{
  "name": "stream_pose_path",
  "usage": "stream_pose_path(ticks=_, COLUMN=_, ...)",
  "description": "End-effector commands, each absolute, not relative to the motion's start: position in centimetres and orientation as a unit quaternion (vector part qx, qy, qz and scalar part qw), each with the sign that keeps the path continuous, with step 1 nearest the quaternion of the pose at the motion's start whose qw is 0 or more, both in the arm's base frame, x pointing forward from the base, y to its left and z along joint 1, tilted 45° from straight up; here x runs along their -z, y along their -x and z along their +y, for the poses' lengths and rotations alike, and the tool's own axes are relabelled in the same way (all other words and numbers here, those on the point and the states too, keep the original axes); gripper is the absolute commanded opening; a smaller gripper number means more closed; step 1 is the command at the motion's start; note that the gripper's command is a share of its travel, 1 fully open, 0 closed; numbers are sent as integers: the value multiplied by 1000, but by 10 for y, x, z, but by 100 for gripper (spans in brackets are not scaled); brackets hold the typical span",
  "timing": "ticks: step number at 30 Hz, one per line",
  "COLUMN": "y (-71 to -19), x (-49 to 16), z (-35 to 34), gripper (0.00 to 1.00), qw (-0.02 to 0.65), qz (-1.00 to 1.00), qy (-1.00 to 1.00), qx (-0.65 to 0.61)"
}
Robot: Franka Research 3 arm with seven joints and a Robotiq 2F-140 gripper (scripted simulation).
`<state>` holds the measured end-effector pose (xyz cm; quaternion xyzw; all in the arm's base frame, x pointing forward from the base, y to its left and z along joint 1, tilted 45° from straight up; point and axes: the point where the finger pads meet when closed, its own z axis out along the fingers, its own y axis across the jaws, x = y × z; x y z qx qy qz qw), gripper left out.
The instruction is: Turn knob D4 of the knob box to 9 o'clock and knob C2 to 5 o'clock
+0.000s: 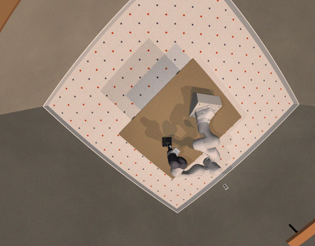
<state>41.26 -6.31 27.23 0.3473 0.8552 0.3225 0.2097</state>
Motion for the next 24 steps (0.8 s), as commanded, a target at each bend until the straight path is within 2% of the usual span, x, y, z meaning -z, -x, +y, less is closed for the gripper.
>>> stream_pose_path(ticks=1, y=-413, x=-272, z=-63, gripper=5, qw=210, qz=855, qy=-349, qx=-322)
stream_pose_path(ticks=24, y=-413, x=-272, z=-63, gripper=5, qw=202, qz=846, qy=-369, qx=-327)
